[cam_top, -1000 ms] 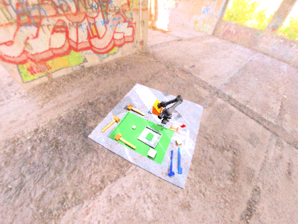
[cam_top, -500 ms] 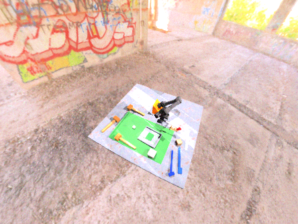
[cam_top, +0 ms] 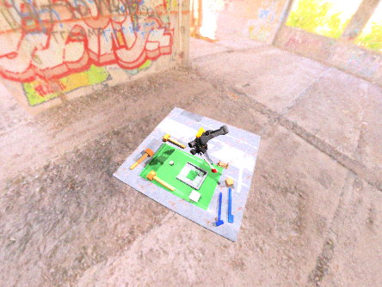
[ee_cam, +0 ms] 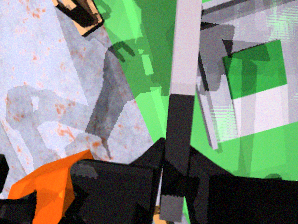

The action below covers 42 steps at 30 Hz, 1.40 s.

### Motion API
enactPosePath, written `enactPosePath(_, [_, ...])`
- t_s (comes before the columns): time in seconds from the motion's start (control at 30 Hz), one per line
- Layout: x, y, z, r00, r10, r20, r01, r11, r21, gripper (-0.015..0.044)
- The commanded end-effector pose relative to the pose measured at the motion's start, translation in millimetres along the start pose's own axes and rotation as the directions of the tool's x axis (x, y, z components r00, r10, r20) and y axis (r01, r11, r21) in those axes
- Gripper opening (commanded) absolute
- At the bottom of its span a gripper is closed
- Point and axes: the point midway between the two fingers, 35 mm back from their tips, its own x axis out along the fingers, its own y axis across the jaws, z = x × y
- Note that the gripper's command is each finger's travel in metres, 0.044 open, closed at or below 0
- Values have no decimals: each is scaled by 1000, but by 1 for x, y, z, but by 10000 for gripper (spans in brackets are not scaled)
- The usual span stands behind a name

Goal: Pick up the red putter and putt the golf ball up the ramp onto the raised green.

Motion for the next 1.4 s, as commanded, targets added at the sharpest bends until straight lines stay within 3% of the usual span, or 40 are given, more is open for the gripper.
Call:
enactPosePath(0.0, [-8, -19, -21, 1000, -22, -19, 24, 993, 116, 0])
enactPosePath(0.6, [-30, -65, -127, 994, -46, -97, 93, 821, 563, 0])
enactPosePath(1.37, [-36, -72, -273, 992, -15, -124, 121, 376, 919, 0])
